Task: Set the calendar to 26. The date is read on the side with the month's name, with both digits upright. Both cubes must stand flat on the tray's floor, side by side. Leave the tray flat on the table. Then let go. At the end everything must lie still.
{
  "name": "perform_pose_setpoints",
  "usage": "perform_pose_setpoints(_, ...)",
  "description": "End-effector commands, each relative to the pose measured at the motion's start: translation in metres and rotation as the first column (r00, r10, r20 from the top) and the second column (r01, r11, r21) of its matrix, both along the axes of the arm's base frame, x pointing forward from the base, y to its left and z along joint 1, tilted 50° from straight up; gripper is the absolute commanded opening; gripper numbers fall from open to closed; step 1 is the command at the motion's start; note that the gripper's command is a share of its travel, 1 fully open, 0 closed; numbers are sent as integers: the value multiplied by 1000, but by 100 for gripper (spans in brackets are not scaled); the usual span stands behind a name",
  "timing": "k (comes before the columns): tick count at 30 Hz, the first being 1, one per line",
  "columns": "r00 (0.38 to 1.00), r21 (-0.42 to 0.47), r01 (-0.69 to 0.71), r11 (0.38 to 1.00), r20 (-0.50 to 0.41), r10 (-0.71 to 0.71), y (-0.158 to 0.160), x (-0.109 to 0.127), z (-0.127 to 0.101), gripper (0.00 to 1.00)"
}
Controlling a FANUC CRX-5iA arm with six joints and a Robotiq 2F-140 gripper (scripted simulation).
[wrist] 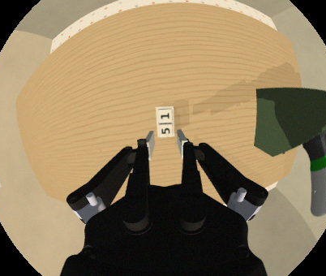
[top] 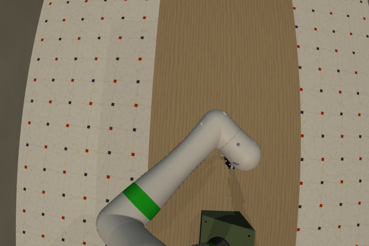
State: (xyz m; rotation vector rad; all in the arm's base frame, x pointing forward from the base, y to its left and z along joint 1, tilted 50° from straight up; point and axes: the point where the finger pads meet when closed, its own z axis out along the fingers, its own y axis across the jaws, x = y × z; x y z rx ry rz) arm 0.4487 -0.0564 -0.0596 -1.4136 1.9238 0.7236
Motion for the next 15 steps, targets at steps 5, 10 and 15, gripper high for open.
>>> perform_pose_setpoints(5,1000,0,0,1000,0,0,5,1,-5,29)
perform_pose_setpoints(10,1000,0,0,1000,0,0,11,3,-10,29)
perform_pose_setpoints(15,1000,0,0,1000,0,0,17,4,-15,29)
